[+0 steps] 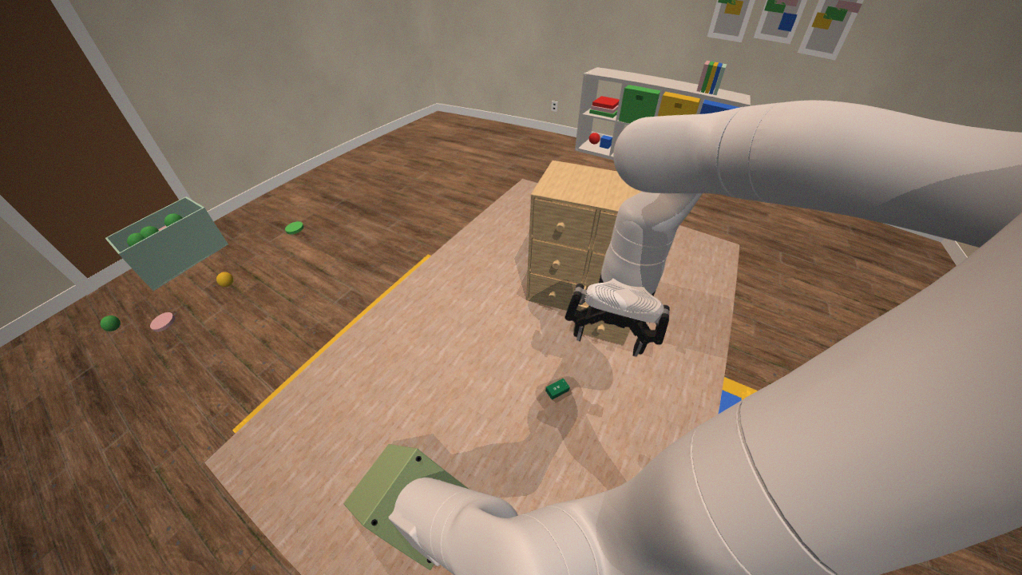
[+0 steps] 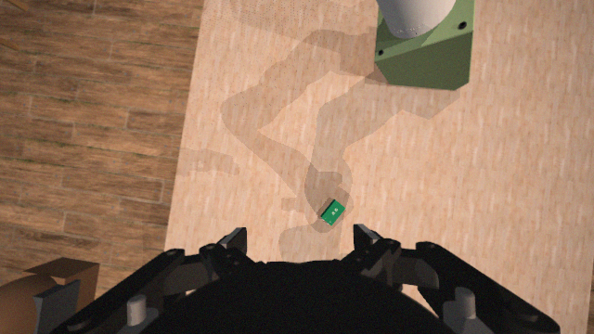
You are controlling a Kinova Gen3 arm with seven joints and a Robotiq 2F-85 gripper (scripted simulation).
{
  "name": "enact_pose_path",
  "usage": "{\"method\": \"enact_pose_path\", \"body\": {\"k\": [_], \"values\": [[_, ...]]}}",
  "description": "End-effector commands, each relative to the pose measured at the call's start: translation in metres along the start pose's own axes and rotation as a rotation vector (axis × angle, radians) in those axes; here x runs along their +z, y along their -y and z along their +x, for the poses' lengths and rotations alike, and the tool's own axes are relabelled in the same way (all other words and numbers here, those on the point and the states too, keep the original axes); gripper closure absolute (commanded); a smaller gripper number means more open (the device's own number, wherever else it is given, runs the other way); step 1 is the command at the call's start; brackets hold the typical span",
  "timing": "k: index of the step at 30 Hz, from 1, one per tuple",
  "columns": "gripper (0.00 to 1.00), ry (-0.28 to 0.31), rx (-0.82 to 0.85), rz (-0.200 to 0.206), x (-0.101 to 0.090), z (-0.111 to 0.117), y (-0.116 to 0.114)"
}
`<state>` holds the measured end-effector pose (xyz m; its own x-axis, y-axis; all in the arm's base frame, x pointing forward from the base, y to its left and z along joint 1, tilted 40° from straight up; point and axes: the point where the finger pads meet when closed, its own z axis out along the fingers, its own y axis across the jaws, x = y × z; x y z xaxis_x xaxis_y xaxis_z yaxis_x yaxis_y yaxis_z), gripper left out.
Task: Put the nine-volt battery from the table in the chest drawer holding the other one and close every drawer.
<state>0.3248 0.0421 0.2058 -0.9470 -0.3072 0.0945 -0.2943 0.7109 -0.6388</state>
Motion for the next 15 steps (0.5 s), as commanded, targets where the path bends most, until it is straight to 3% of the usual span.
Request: {"method": "enact_pose_path", "body": {"k": [1, 8, 15], "values": [[0.00, 0.011, -0.014, -0.007, -0.022, -0.002, -0.002], [0.00, 0.018, -0.016, -0.011, -0.036, -0.004, -0.005], [0.00, 0.018, -0.016, -0.011, -0.037, -0.007, -0.006]]}}
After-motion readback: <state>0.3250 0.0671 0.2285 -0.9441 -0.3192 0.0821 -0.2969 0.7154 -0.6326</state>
